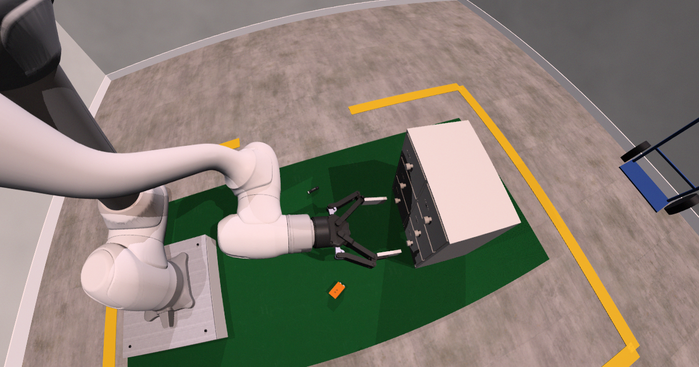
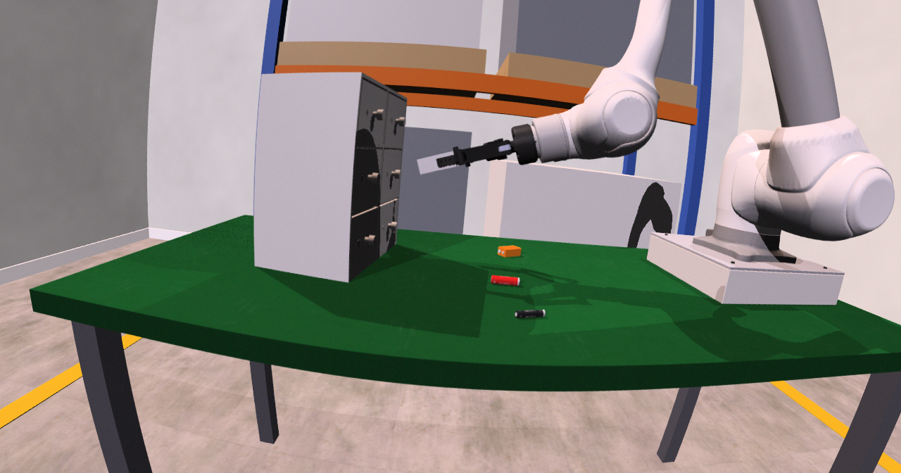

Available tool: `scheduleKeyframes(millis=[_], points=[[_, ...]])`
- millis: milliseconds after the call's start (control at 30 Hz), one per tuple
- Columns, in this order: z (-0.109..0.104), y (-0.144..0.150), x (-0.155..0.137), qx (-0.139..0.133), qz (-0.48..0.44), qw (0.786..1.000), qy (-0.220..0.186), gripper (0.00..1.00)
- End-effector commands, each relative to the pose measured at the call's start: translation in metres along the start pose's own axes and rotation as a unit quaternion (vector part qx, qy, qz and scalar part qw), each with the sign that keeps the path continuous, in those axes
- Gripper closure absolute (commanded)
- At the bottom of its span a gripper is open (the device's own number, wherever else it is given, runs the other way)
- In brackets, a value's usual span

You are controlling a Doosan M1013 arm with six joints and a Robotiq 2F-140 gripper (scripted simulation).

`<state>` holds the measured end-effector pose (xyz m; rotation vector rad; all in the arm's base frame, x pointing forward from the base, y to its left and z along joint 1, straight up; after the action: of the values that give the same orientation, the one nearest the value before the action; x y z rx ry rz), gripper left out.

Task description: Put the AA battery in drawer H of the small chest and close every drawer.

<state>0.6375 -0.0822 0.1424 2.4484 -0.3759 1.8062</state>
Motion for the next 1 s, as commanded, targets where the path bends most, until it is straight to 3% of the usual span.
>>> scheduleKeyframes(millis=[0, 300, 967], points=[[0.004, 0.000, -0.005, 0.002, 0.000, 1.000, 0.021, 0.00], [0.010, 0.001, -0.013, 0.004, 0.000, 0.999, 0.051, 0.00], [0.013, 0.001, -0.017, 0.006, 0.000, 0.998, 0.068, 0.00]])
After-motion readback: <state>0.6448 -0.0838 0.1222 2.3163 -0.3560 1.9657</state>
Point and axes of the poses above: the point where the finger pads meet when closed, its own z axis out along the fingers, its own y axis across the jaws, x = y × z, the point moved 8 cm from there along -z, back along the fingers, and after that the axes turned 5 degrees about z, right-handed, at the moved point
